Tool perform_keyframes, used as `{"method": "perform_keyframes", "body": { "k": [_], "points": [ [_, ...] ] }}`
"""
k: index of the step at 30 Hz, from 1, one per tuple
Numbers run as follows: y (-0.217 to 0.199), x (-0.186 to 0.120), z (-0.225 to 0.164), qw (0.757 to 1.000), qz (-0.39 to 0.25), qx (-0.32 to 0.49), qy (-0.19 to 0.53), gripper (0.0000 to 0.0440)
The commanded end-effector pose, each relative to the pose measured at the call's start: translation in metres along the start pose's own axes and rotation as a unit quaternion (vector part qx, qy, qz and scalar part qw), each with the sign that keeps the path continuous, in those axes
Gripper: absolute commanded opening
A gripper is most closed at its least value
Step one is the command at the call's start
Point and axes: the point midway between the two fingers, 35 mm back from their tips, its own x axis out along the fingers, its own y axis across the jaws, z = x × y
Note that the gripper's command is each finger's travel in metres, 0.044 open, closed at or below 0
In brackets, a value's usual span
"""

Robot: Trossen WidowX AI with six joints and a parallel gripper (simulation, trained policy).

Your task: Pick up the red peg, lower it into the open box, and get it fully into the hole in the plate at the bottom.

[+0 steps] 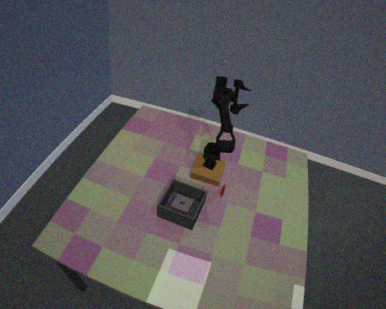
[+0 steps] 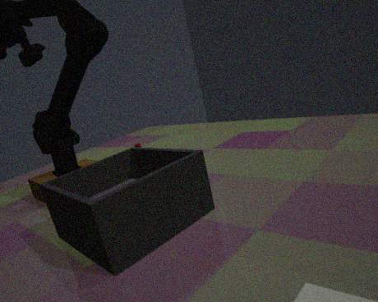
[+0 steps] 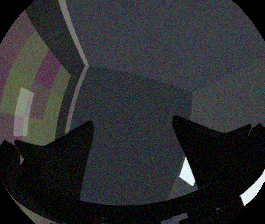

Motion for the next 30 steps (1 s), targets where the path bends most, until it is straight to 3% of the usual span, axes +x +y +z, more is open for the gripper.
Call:
{"method": "perform_keyframes", "body": {
  "k": [1, 3, 15, 30],
  "points": [
    [0.001, -0.002, 0.004, 1.000, -0.001, -0.003, -0.010, 0.0417],
    [0.003, -0.007, 0.015, 0.999, -0.005, -0.011, -0.037, 0.0439],
    [0.032, -0.074, 0.094, 0.971, -0.015, -0.004, -0.239, 0.0440],
    [0.088, -0.190, 0.136, 0.883, 0.023, -0.006, -0.469, 0.0440]
  ]
}}
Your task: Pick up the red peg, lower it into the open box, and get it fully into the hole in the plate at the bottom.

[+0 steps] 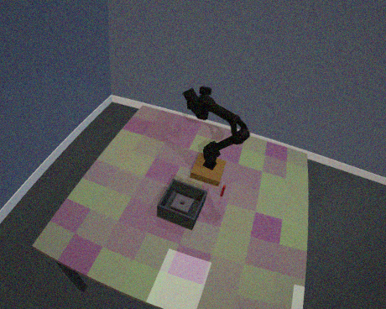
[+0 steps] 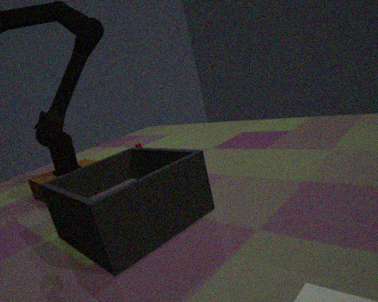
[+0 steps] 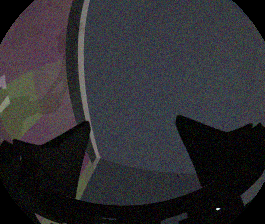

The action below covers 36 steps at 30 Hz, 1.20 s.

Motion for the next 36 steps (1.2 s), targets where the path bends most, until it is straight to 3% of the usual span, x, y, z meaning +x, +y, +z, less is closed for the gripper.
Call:
{"method": "perform_keyframes", "body": {
  "k": [1, 10, 18, 27, 36],
  "points": [
    [0.021, -0.017, 0.027, 0.998, 0.020, 0.000, -0.062, 0.0440],
    [0.065, -0.072, 0.070, 0.978, 0.076, 0.007, -0.195, 0.0440],
    [0.105, -0.128, 0.085, 0.947, 0.142, 0.008, -0.288, 0.0440],
    [0.147, -0.192, 0.077, 0.903, 0.227, 0.002, -0.365, 0.0440],
    [0.184, -0.248, 0.046, 0.854, 0.316, -0.019, -0.412, 0.0440]
  ]
}}
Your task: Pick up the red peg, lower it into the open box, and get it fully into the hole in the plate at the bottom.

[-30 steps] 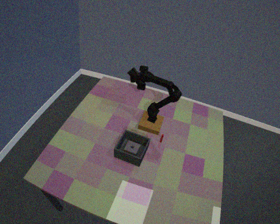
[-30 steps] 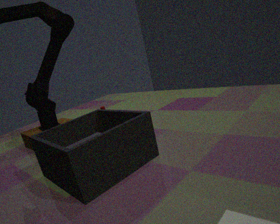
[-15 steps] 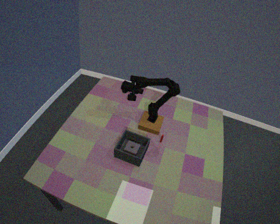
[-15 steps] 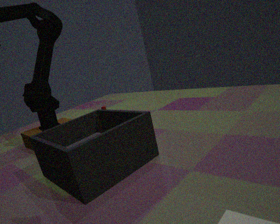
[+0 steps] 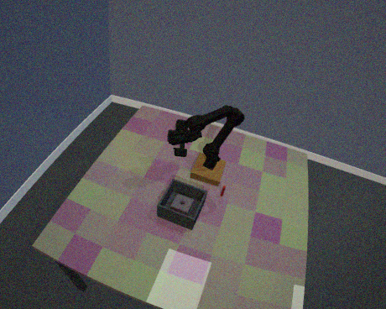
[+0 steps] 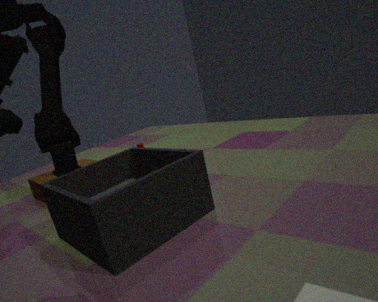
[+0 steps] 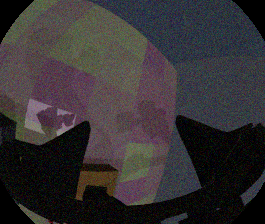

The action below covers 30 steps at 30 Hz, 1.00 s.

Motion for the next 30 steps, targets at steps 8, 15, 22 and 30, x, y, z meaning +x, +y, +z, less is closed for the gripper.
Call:
{"method": "perform_keyframes", "body": {
  "k": [8, 15, 22, 30],
  "points": [
    [0.073, -0.051, -0.005, 0.992, 0.123, -0.003, -0.039, 0.0440],
    [0.112, -0.085, -0.025, 0.980, 0.194, -0.016, -0.038, 0.0440],
    [0.142, -0.116, -0.058, 0.968, 0.249, -0.032, -0.017, 0.0440],
    [0.166, -0.142, -0.106, 0.957, 0.285, -0.050, 0.027, 0.0440]
  ]
}}
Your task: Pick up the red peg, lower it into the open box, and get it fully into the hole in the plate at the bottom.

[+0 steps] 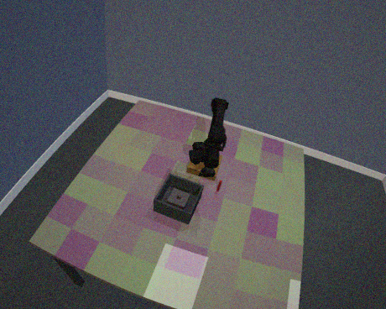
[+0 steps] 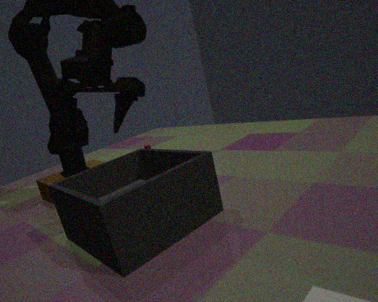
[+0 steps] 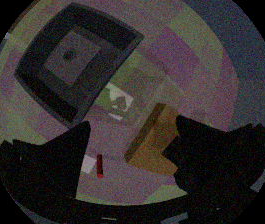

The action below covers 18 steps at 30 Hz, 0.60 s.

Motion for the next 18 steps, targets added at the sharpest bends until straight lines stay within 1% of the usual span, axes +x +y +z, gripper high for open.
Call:
{"method": "perform_keyframes", "body": {
  "k": [1, 10, 18],
  "points": [
    [0.017, -0.004, -0.024, 1.000, 0.015, 0.000, 0.026, 0.0440],
    [0.041, -0.003, -0.077, 0.997, 0.026, -0.007, 0.076, 0.0440],
    [0.057, 0.012, -0.111, 0.995, 0.034, -0.018, 0.096, 0.0440]
  ]
}}
